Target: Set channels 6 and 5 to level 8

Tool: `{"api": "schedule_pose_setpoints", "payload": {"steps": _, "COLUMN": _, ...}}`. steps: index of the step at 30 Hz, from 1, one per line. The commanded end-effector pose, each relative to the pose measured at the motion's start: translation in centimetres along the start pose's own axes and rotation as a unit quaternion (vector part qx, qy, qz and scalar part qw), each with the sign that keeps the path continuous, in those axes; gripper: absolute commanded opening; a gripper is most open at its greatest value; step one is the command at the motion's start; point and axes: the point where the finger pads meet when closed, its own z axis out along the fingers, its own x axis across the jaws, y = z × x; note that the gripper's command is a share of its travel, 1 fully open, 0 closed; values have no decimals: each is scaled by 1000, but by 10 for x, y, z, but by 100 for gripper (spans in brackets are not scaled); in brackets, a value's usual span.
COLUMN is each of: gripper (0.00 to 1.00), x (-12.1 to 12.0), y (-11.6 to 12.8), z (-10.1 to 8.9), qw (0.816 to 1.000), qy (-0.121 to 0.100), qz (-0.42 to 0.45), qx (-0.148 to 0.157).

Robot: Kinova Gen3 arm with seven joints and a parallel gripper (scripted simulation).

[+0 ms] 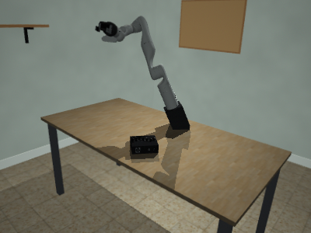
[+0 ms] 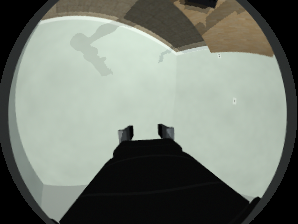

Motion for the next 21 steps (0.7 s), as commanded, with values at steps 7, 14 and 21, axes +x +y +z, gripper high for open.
{"api": "schedule_pose_setpoints", "payload": {"steps": 7, "gripper": 100, "x": 21, "y": -78, "z": 48, "qw": 991, "qy": -9, "qz": 74, "qx": 111}}
{"api": "schedule_pose_setpoints", "payload": {"steps": 14, "gripper": 100, "x": 27, "y": -96, "z": 55, "qw": 987, "qy": -12, "qz": 89, "qx": 136}}
{"api": "schedule_pose_setpoints", "payload": {"steps": 21, "gripper": 100, "x": 35, "y": -115, "z": 61, "qw": 981, "qy": -15, "qz": 104, "qx": 161}}
